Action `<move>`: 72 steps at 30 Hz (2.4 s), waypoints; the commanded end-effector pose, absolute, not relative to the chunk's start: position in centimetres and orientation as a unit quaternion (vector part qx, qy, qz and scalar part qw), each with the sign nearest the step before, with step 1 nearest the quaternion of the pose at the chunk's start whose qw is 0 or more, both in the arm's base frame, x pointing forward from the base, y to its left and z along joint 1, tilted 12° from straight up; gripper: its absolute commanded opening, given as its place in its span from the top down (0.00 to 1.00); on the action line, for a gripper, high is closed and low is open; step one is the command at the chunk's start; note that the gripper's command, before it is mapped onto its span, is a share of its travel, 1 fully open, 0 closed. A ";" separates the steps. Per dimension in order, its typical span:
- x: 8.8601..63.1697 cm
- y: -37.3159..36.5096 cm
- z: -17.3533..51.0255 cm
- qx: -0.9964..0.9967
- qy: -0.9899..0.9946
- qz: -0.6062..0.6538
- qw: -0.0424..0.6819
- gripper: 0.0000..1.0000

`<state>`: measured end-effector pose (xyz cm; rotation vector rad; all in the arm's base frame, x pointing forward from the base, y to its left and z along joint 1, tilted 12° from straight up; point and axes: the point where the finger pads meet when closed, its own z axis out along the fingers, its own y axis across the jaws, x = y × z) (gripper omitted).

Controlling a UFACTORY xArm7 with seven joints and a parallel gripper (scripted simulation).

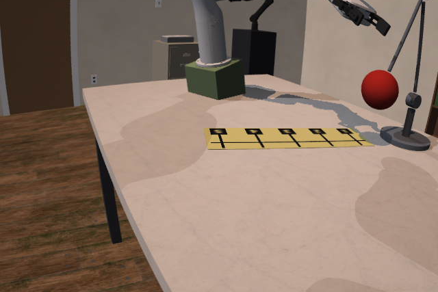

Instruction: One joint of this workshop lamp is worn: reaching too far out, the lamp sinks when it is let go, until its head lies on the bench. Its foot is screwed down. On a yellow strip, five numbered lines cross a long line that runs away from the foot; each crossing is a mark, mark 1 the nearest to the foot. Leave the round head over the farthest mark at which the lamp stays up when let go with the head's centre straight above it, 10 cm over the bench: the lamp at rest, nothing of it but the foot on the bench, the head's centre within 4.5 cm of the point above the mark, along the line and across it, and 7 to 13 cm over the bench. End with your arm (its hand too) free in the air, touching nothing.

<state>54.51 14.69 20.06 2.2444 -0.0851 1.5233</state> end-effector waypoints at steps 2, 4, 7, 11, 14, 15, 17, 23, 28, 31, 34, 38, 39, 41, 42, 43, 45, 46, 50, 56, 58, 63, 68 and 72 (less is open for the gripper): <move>54.6 14.8 20.3 0.807 -0.031 0.550 0.211 0.00; 54.6 14.8 20.3 0.807 -0.031 0.550 0.211 0.00; 54.6 14.8 20.3 0.807 -0.031 0.550 0.211 0.00; 54.6 14.8 20.3 0.807 -0.031 0.550 0.211 0.00; 54.6 14.8 20.3 0.807 -0.031 0.550 0.211 0.00; 54.6 14.8 20.3 0.807 -0.031 0.550 0.211 0.00; 54.6 14.8 20.3 0.807 -0.031 0.550 0.211 0.00; 54.6 14.8 20.3 0.807 -0.031 0.550 0.211 0.00; 54.6 14.8 20.3 0.807 -0.031 0.550 0.211 0.00; 54.6 14.8 20.3 0.807 -0.031 0.550 0.211 0.00; 54.6 14.8 20.3 0.807 -0.031 0.550 0.211 0.00; 54.6 14.8 20.3 0.807 -0.031 0.550 0.211 0.00; 54.6 14.8 20.3 0.807 -0.031 0.550 0.211 0.00; 54.6 14.8 20.3 0.807 -0.031 0.550 0.211 0.00; 54.6 14.8 20.3 0.807 -0.031 0.550 0.211 0.00; 54.6 14.8 20.3 0.807 -0.031 0.550 0.211 0.00; 54.6 14.8 20.3 0.807 -0.031 0.550 0.211 0.00; 54.6 14.8 20.3 0.807 -0.031 0.550 0.211 0.00; 54.6 14.8 20.3 0.807 -0.031 0.550 0.211 0.00; 54.6 14.8 20.3 0.807 -0.031 0.550 0.211 0.00; 54.6 14.8 20.3 0.807 -0.031 0.550 0.211 0.00; 54.6 14.8 20.3 0.807 -0.031 0.550 0.211 0.00; 54.6 14.8 20.3 0.807 -0.031 0.550 0.211 0.00; 54.6 14.8 20.3 0.822 -0.066 0.532 0.193 0.00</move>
